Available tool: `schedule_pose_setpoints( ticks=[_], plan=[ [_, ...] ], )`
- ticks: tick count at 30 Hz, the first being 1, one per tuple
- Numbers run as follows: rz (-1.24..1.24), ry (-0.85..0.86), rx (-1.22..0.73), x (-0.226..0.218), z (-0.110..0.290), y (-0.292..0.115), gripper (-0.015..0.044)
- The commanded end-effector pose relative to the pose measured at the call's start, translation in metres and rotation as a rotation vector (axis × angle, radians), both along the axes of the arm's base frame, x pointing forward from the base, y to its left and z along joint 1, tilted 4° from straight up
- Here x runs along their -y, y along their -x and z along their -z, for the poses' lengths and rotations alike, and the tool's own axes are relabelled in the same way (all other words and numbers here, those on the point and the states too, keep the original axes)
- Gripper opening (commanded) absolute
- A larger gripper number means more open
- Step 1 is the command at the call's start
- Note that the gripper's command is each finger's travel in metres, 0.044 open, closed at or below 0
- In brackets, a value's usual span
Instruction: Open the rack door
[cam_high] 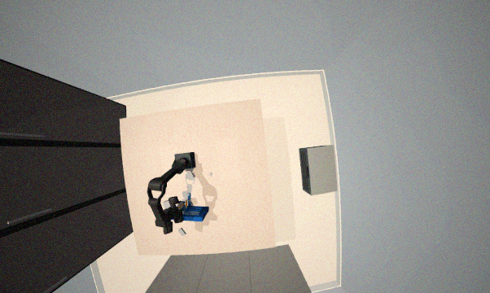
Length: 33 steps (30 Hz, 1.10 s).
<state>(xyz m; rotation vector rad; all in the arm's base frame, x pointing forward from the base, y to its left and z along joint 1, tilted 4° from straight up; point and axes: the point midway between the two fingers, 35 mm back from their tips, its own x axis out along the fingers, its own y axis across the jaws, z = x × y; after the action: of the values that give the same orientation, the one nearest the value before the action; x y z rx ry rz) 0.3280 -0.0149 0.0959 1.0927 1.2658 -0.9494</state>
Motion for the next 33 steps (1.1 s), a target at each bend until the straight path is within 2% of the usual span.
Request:
schedule_pose_setpoints(
  ticks=[1, 33],
  plan=[
    [-0.204, 0.015, 0.009, -0.0005, 0.0004, -0.0002, 0.0289],
    [-1.782, 0.158, 0.074, -0.0005, 0.0004, -0.0002, 0.0289]
  ],
)
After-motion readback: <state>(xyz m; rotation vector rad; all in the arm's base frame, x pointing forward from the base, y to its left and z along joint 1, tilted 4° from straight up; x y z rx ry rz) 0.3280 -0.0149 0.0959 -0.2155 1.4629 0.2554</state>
